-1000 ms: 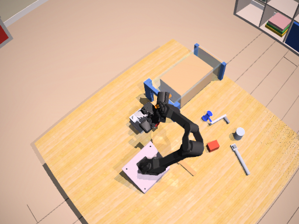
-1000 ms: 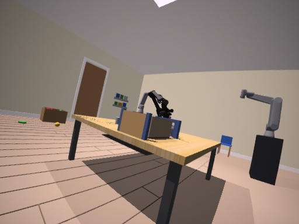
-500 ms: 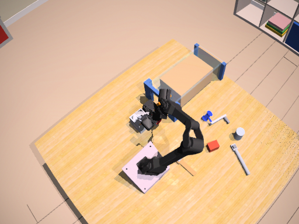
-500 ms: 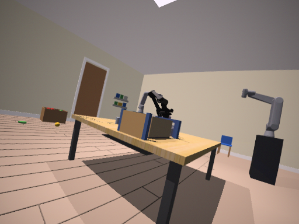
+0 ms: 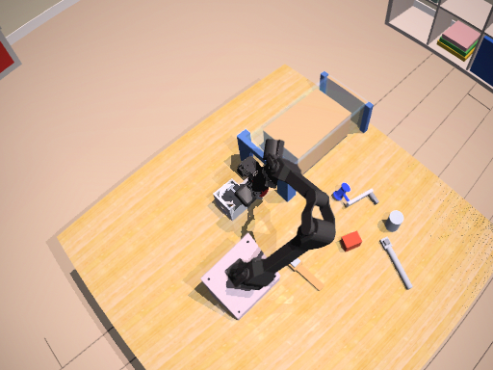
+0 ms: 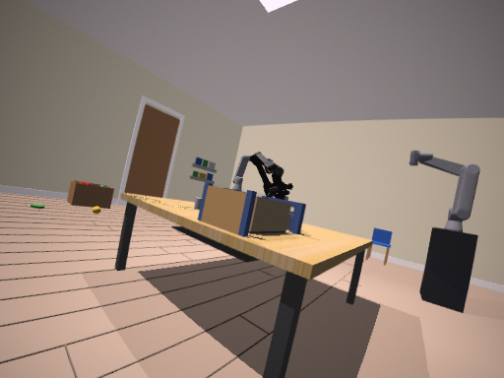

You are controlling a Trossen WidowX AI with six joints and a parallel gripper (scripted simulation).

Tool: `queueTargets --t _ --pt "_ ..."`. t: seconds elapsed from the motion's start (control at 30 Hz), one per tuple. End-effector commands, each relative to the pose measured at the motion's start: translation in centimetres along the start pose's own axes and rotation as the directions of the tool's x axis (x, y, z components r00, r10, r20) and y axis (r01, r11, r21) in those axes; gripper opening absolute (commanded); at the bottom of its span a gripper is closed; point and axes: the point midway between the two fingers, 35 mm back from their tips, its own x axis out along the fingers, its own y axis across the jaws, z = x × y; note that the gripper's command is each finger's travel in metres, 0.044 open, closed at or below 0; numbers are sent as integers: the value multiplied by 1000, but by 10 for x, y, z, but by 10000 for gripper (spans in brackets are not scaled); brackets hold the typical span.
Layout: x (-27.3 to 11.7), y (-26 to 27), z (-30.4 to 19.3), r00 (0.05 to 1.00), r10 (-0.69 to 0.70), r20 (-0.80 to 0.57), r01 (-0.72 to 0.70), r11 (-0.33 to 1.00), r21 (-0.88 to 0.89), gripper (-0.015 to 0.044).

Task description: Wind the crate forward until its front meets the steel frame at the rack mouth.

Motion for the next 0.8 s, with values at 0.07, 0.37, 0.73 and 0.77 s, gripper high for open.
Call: queueTargets --t 0.07,0.37,0.73,0.77 --pt "6 -12 8 1000 -12 0 12 1000 3 0" --pt "10 -21 17 1000 -13 1 13 1000 3 0" --pt "16 -29 31 1000 -14 2 14 1000 4 0" --pt "16 -30 32 1000 -14 2 14 1000 4 0"
